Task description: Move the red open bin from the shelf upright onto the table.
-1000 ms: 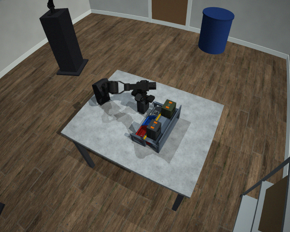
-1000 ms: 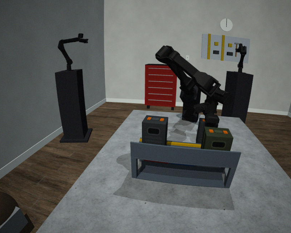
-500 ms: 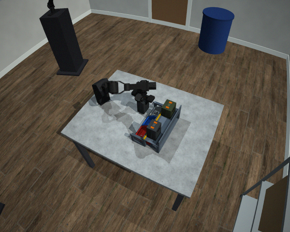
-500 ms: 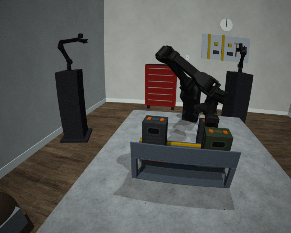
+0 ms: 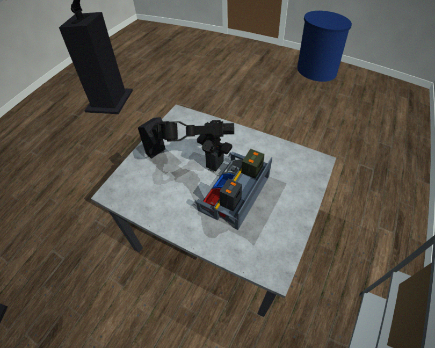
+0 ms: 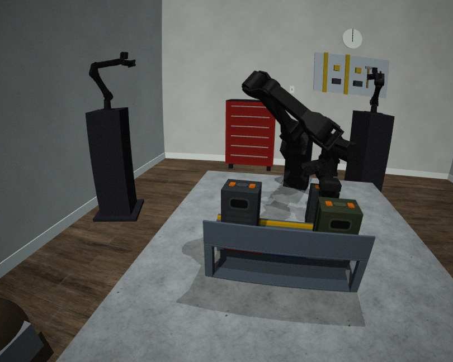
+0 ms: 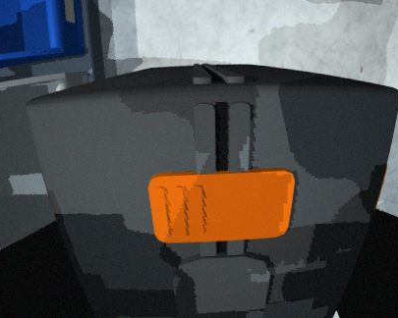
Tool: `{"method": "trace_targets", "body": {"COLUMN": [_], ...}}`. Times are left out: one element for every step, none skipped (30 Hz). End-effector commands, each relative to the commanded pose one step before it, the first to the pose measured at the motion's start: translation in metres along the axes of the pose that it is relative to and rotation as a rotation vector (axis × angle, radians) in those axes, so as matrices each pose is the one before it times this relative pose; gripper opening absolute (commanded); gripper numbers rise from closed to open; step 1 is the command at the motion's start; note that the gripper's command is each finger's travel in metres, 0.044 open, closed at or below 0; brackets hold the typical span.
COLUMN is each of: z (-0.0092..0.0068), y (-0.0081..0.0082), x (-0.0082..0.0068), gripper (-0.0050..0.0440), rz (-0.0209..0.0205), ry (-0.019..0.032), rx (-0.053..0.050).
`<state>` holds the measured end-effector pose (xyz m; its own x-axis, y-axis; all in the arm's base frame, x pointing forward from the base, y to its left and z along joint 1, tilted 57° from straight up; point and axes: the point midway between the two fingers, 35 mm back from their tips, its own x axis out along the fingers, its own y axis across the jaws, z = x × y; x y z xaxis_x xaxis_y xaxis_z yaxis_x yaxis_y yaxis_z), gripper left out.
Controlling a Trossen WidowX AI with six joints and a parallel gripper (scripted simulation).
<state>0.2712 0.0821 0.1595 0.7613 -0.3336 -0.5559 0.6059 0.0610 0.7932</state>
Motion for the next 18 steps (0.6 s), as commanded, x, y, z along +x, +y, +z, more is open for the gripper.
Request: {"method": "trace_targets", "body": {"z": [-0.00206,0.0,0.0,0.0,0.0,0.0,0.0,0.00272,-0.00003,-0.00002,-0.00002,-0.00001,0.0,0.0,0.0,0.0,0.0,0.0], "y": [0.00629,0.0,0.0,0.0,0.0,0.0,0.0,-0.00197,0.00002,0.00001,0.00001,0.00001,0.0,0.0,0.0,0.0,0.0,0.0], "x": [-0.00803,0.0,0.0,0.0,0.0,0.0,0.0,0.00678,0.002,0.002,0.002,0.002,0.0,0.0,0.0,0.0,0.0,0.0], "gripper": [0.0,0.0,0.0,0.0,0.0,0.0,0.0,0.0,0.0,0.0,0.0,0.0,0.0,0.0,0.0,0.0,0.0,0.0], "rz": [0.02353,0.0,0.0,0.0,0.0,0.0,0.0,-0.00946,0.00237,0.00237,0.00237,0.00237,0.0,0.0,0.0,0.0,0.0,0.0], "ry": [0.02826,0.0,0.0,0.0,0.0,0.0,0.0,-0.01633,0.00408,0.00408,0.00408,0.00408,0.0,0.0,0.0,0.0,0.0,0.0], "rx": [0.0132,0.0,0.0,0.0,0.0,0.0,0.0,0.0,0.0,0.0,0.0,0.0,0.0,0.0,0.0,0.0,0.0,0.0]}}
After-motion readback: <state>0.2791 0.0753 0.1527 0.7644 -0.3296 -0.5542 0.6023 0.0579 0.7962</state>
